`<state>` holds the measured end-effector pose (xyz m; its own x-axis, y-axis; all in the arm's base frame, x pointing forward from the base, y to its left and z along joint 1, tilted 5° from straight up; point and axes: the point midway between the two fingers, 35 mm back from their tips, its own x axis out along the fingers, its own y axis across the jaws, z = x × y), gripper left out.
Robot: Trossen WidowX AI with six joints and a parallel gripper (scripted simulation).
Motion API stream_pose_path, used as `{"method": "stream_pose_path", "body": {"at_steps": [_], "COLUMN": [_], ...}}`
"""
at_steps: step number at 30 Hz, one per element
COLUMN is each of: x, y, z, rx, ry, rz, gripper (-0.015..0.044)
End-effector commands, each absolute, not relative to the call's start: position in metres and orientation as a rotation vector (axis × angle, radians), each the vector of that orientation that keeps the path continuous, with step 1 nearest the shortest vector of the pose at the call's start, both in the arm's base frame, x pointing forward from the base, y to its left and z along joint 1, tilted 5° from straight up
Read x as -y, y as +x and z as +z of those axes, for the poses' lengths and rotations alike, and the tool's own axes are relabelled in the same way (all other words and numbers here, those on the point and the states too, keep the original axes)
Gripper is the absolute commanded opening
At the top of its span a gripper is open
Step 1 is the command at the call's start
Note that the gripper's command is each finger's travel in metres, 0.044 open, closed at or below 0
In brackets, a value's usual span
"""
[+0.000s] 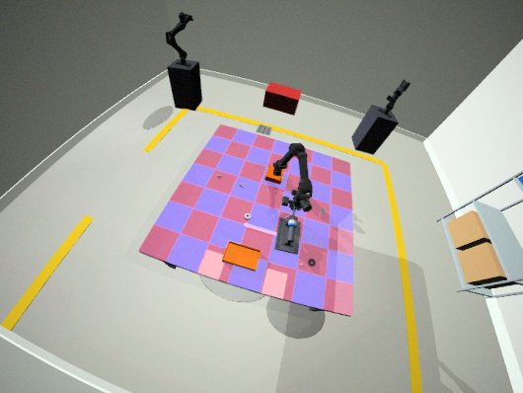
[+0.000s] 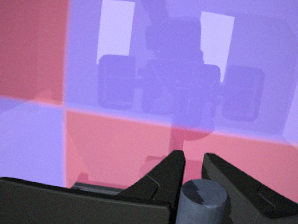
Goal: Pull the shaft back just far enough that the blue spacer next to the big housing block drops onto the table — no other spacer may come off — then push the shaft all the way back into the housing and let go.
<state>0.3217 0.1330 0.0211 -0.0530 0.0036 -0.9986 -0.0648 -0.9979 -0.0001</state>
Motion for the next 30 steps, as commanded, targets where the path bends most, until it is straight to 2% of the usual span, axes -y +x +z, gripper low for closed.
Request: {"method": "stream_pose_path", "body": {"at_steps": [1, 30], "x": [-0.1332, -0.1335], "y": [0.3202, 0.3165], "z": [0.0214, 0.0215], "rx": [-0.070, -0.070], "ry": [-2.123, -2.123], "rz": [2.246, 2.246], "gripper": [0.0000, 0.0000]}}
